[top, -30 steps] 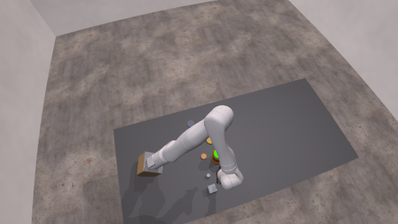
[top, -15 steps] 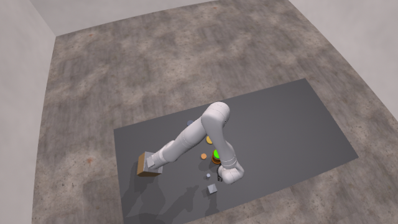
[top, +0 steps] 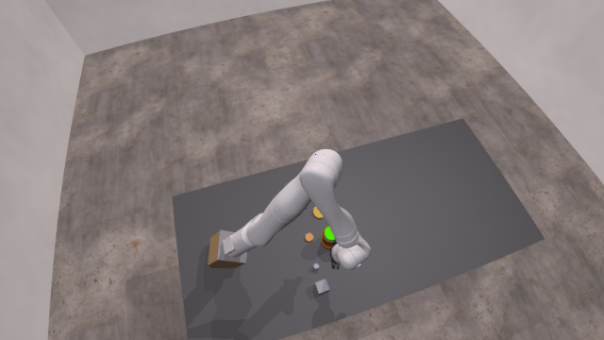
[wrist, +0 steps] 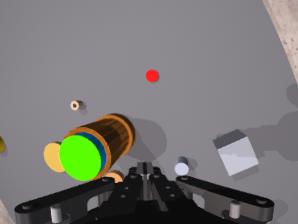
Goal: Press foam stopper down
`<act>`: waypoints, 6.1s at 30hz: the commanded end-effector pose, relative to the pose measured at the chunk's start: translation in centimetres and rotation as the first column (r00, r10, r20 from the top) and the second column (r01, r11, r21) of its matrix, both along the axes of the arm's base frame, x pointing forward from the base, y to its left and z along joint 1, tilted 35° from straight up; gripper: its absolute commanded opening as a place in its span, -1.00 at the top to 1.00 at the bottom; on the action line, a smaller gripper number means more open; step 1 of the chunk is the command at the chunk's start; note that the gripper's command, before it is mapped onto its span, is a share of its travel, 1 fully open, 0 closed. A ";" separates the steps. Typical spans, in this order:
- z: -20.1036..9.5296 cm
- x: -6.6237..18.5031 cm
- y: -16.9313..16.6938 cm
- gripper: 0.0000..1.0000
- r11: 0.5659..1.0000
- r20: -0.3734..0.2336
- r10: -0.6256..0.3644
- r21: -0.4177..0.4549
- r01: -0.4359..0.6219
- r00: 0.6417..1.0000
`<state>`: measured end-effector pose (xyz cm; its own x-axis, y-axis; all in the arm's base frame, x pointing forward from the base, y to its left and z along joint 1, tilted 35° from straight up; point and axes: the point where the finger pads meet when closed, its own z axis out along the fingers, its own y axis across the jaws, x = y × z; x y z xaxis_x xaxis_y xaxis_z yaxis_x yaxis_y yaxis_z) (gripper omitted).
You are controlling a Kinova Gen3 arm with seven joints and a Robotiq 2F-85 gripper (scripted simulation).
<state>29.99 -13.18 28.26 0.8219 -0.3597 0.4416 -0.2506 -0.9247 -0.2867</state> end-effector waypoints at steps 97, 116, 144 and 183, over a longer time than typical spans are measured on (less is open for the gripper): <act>-0.3 2.8 8.2 1.00 0.913 0.000 0.177 -0.374 -0.164 0.984; -0.3 3.0 9.0 1.00 0.894 0.000 0.195 -0.411 -0.178 0.981; -0.4 3.1 9.6 1.00 0.877 0.001 0.211 -0.442 -0.189 0.977; -1.6 4.1 9.4 1.00 0.877 0.001 0.211 -0.442 -0.189 0.978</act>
<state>34.07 -3.43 27.06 0.8241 0.0611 0.5632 -0.0347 -0.9868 0.1579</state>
